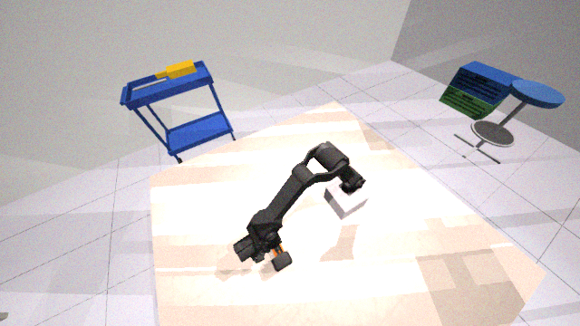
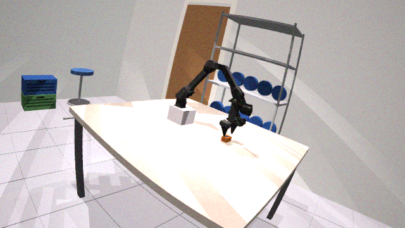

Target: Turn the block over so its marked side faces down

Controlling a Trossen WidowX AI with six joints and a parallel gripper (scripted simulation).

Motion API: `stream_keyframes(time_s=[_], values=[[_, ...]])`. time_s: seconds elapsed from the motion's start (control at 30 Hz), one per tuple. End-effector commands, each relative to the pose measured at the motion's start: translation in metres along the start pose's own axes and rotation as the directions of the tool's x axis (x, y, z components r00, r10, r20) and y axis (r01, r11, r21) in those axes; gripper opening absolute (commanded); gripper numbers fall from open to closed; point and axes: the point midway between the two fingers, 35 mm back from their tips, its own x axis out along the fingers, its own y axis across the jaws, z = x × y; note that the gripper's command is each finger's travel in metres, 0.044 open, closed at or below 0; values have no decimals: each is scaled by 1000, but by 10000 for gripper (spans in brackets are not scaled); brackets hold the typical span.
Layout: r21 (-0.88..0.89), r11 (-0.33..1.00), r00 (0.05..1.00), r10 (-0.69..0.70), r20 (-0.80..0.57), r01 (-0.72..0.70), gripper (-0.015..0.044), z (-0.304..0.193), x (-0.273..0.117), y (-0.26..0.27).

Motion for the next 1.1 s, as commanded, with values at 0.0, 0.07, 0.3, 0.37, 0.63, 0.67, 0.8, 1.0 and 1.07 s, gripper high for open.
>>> stream_keyframes(time_s=[0.0, 0.07, 0.3, 0.37, 0.63, 0.67, 0.8, 1.0, 1.07], values=[[5, 1000, 1000, 0, -7, 0, 440, -2, 8, 0], [5, 1000, 1000, 0, -7, 0, 440, -2, 12, 0], [5, 1000, 1000, 0, -7, 0, 440, -3, 23, 0], [5, 1000, 1000, 0, -7, 0, 440, -3, 25, 0], [5, 1000, 1000, 0, -7, 0, 276, -3, 26, 0], [5, 1000, 1000, 0, -7, 0, 269, -3, 26, 0], [5, 1000, 1000, 0, -7, 0, 243, -3, 26, 0], [5, 1000, 1000, 0, -7, 0, 202, -3, 26, 0], [5, 1000, 1000, 0, -7, 0, 189, -3, 26, 0]])
